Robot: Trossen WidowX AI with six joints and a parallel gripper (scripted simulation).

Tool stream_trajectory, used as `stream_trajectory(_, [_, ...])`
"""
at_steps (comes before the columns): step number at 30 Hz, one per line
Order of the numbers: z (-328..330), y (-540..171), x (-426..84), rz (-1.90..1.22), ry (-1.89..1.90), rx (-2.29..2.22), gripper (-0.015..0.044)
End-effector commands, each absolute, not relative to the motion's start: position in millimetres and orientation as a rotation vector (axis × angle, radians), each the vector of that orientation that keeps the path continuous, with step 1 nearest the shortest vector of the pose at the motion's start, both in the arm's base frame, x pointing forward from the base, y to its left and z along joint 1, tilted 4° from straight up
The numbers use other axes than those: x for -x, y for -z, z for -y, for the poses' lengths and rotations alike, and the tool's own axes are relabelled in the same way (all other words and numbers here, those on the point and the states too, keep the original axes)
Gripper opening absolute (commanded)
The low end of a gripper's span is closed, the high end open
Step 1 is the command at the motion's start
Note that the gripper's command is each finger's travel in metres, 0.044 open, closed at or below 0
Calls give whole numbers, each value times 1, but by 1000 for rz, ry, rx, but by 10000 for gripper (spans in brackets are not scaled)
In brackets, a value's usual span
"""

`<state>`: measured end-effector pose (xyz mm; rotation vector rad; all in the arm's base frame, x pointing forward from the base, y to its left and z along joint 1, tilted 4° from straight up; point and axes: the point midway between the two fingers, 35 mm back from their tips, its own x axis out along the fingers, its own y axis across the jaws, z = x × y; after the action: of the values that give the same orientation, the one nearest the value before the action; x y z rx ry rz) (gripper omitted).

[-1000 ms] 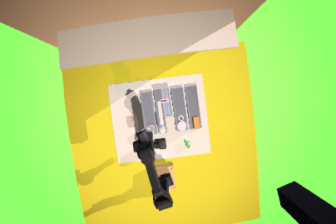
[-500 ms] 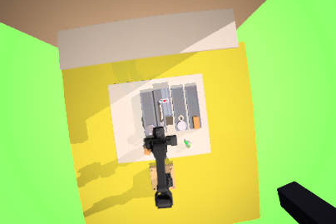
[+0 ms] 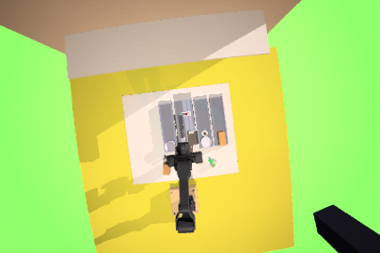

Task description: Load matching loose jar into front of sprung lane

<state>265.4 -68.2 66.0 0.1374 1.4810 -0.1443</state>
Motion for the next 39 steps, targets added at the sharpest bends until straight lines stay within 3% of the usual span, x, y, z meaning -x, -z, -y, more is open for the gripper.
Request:
stream_trajectory(1, [68,-65,-267,-1476,138,-137,0])
stream_trajectory(39, [71,-66,-282,-1475,138,-137,0])
